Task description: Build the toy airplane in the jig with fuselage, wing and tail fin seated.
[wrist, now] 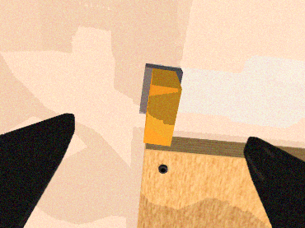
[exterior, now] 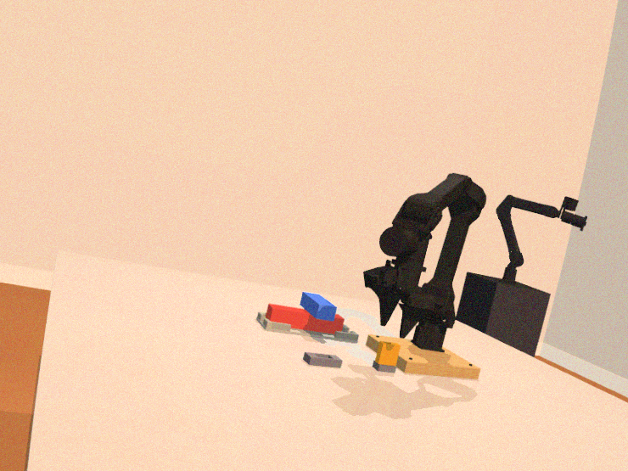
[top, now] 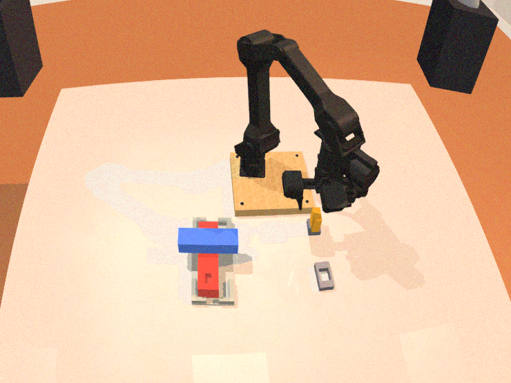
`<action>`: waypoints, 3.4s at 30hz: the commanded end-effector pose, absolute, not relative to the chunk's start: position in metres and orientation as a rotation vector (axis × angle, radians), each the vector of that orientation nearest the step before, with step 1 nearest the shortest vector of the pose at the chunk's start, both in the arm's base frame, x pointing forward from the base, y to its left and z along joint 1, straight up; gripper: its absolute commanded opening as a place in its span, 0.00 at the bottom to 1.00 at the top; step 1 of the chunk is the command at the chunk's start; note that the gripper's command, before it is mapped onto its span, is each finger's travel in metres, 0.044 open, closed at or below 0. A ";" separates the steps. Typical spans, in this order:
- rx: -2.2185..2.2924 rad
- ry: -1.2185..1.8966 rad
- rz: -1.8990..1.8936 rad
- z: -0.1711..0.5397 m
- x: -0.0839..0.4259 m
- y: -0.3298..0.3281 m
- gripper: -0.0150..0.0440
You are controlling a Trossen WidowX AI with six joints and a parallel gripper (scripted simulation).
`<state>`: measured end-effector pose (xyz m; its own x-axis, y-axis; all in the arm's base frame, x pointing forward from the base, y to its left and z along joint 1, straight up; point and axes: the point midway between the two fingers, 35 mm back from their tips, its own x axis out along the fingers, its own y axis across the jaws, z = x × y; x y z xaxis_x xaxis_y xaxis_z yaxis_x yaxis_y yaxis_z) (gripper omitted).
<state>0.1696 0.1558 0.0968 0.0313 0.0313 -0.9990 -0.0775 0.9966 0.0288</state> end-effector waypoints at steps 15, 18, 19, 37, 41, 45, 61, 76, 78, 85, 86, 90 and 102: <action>-0.039 1.553 0.075 0.069 0.169 0.156 1.00; -0.039 1.553 0.075 0.064 0.169 0.156 1.00; -0.039 1.553 0.075 0.062 0.169 0.156 1.00; -0.040 1.553 0.075 0.035 0.168 0.156 1.00; -0.040 1.553 0.075 0.035 0.168 0.156 0.96; -0.040 1.553 0.075 0.035 0.168 0.156 0.78; -0.040 1.553 0.075 0.035 0.168 0.156 0.26; -0.037 1.555 0.073 0.063 0.173 0.159 0.25; -0.037 1.555 0.073 0.069 0.173 0.159 0.25; -0.037 1.553 0.075 0.091 0.175 0.161 0.25; -0.038 1.552 0.076 0.094 0.175 0.161 0.25; -0.039 1.550 0.079 0.107 0.175 0.160 0.25; -0.039 1.551 0.077 0.144 0.171 0.157 0.25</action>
